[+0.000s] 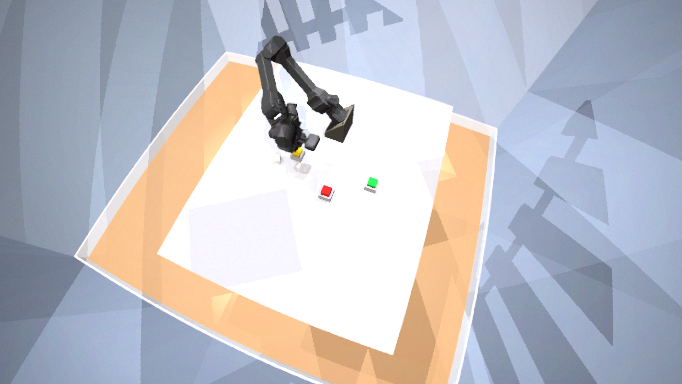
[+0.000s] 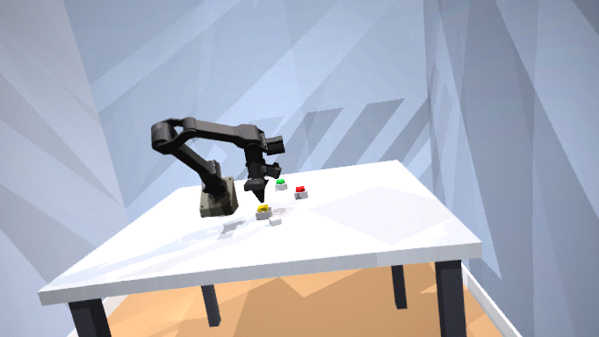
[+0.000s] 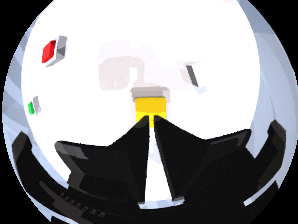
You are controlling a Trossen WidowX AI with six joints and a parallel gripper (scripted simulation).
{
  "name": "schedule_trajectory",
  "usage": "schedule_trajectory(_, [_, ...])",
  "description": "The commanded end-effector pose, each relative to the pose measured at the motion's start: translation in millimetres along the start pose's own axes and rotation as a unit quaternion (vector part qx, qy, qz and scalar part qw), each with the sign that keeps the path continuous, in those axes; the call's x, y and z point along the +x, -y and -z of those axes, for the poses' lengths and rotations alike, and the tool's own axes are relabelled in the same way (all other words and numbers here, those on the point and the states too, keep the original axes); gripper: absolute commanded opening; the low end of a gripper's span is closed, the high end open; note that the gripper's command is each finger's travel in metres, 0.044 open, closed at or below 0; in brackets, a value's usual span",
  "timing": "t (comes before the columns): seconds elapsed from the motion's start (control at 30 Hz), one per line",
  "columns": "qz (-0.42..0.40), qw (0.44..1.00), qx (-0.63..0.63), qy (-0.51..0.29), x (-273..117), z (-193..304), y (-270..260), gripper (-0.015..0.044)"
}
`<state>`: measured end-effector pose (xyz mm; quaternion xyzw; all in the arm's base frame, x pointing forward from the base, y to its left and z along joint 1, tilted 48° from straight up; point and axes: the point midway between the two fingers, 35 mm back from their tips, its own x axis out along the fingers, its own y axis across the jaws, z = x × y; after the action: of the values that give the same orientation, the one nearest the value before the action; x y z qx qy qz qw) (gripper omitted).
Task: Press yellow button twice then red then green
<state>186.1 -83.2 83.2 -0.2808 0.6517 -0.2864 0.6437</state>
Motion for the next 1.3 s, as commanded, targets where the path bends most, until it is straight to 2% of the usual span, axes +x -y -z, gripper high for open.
schedule_trajectory(0.0, [0.003, 1.000, -0.003, -0.001, 6.5, 1.3, 0.1, 0.0020])
schedule_trajectory(0.33, [0.004, 1.000, -0.003, -0.001, 21.5, 2.1, 0.9, 0.0020])
schedule_trajectory(0.9, [0.004, 1.000, -0.003, -0.001, 21.8, 2.1, 0.9, 0.0020])
schedule_trajectory(1.07, [0.003, 1.000, -0.003, -0.001, -10.6, 1.7, 0.2, 0.0020])
schedule_trajectory(1.27, [0.003, 1.000, -0.003, -0.001, -10.0, 1.7, 0.2, 0.0020])
